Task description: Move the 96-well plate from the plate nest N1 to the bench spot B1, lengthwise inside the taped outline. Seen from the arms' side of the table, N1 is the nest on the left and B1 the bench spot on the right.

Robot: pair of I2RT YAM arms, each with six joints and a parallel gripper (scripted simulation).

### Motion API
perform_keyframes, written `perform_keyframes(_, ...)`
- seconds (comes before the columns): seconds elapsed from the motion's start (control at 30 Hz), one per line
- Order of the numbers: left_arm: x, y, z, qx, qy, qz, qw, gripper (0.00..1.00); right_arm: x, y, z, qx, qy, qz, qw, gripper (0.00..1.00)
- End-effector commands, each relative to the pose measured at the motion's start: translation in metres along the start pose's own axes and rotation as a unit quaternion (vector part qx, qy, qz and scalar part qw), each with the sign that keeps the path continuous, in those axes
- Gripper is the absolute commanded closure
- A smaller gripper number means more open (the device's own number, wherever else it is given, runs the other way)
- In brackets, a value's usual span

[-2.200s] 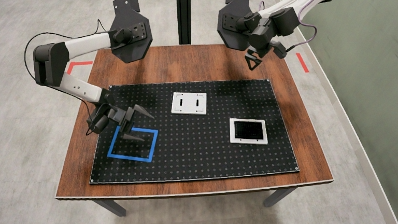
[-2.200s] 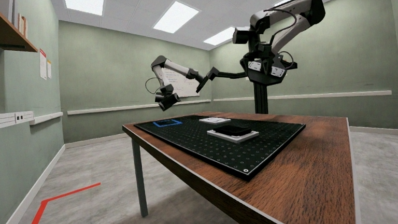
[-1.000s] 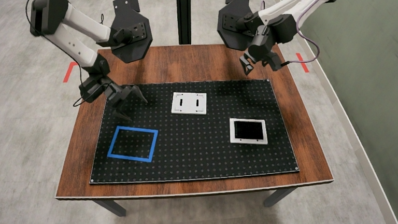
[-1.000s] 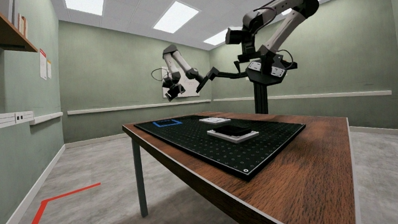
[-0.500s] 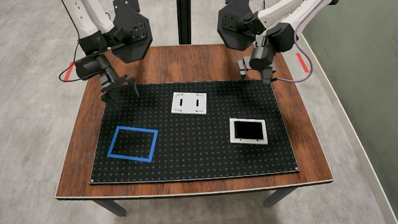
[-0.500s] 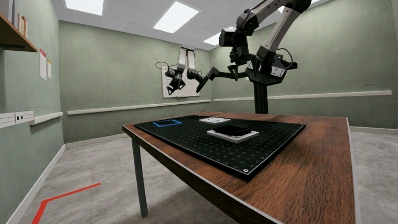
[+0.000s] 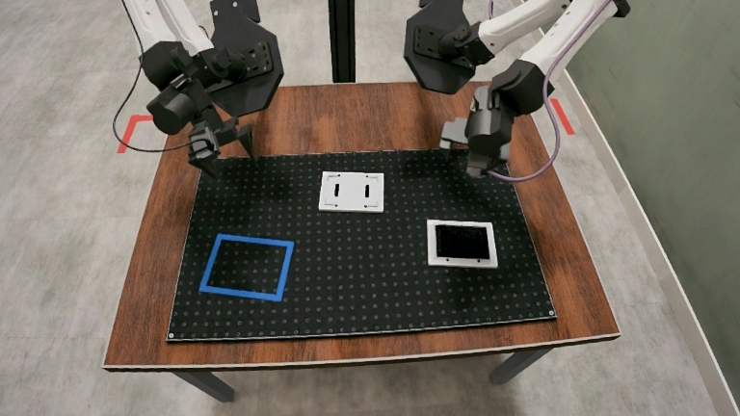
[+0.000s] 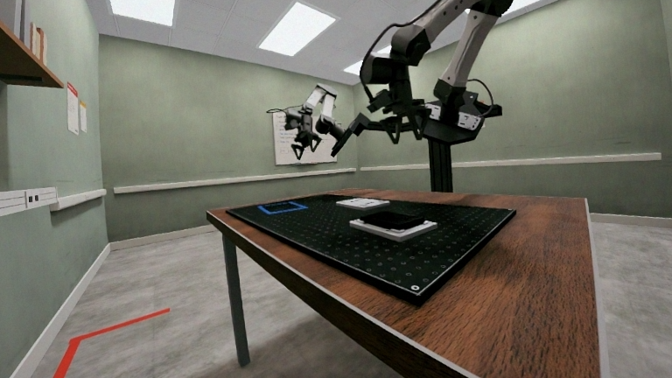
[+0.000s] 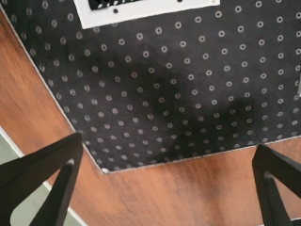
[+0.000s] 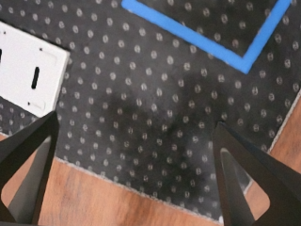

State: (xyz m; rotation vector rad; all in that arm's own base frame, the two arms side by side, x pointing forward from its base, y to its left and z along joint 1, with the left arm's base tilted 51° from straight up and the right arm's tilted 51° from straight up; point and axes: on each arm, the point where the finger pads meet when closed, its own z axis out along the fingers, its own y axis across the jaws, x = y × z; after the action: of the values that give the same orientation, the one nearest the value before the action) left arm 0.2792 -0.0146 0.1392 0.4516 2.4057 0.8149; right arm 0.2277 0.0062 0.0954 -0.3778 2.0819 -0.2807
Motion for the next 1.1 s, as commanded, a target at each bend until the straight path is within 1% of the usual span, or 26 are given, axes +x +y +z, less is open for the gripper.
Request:
perform_keyframes(0.0,-0.016,0.003,0.005,0.012,-0.019,0.06,0.998,0.0,0.026,-0.012,-0.036,0.085,0.086,0.037,0.992,0.0)
perform_keyframes(0.03,-0.016,0.003,0.005,0.012,-0.019,0.06,0.998,0.0,0.026,-0.012,-0.036,0.085,0.086,0.037,0.992,0.0)
perform_keyframes(0.07,-0.02,0.003,0.008,0.011,-0.02,0.077,0.997,0.0,0.029,-0.013,-0.04,0.102,0.106,0.047,0.988,0.0)
perform_keyframes(0.17,-0.027,0.005,0.014,0.01,-0.02,0.127,0.992,0.0,0.038,-0.016,-0.051,0.121,0.13,0.057,0.982,0.0)
perform_keyframes(0.37,-0.039,0.009,0.025,0.007,-0.022,0.212,0.977,0.0,0.039,-0.016,-0.052,0.155,0.162,0.07,0.972,0.0)
perform_keyframes(0.5,-0.049,0.012,0.036,0.004,-0.023,0.277,0.961,0.0,0.039,-0.016,-0.052,0.156,0.162,0.07,0.972,0.0)
perform_keyframes(0.6,-0.047,0.011,0.037,0.005,-0.021,0.281,0.959,0.0,0.039,-0.016,-0.052,0.156,0.162,0.07,0.972,0.0)
perform_keyframes(0.63,-0.054,0.018,0.036,-0.001,-0.03,0.29,0.957,0.0,0.039,-0.016,-0.052,0.156,0.162,0.07,0.972,0.0)
perform_keyframes(0.7,-0.058,0.016,0.047,0.002,-0.023,0.327,0.945,0.0,0.039,-0.016,-0.052,0.156,0.162,0.07,0.972,0.0)
perform_keyframes(0.87,-0.068,0.021,0.06,-0.003,-0.024,0.405,0.914,0.0,0.039,-0.016,-0.052,0.156,0.162,0.07,0.972,0.0)
perform_keyframes(0.9,-0.065,0.019,0.061,-0.002,-0.022,0.411,0.912,0.0,0.039,-0.016,-0.052,0.156,0.162,0.07,0.972,0.0)
perform_keyframes(0.93,-0.07,0.022,0.064,-0.005,-0.024,0.424,0.905,0.0,0.039,-0.016,-0.052,0.156,0.162,0.07,0.972,0.0)
perform_keyframes(1.03,-0.076,0.026,0.073,-0.008,-0.024,0.469,0.883,0.0,0.039,-0.016,-0.052,0.156,0.162,0.07,0.972,0.0)
perform_keyframes(1.07,-0.076,0.026,0.073,-0.008,-0.024,0.471,0.882,0.0,0.039,-0.016,-0.052,0.156,0.162,0.07,0.972,0.0)
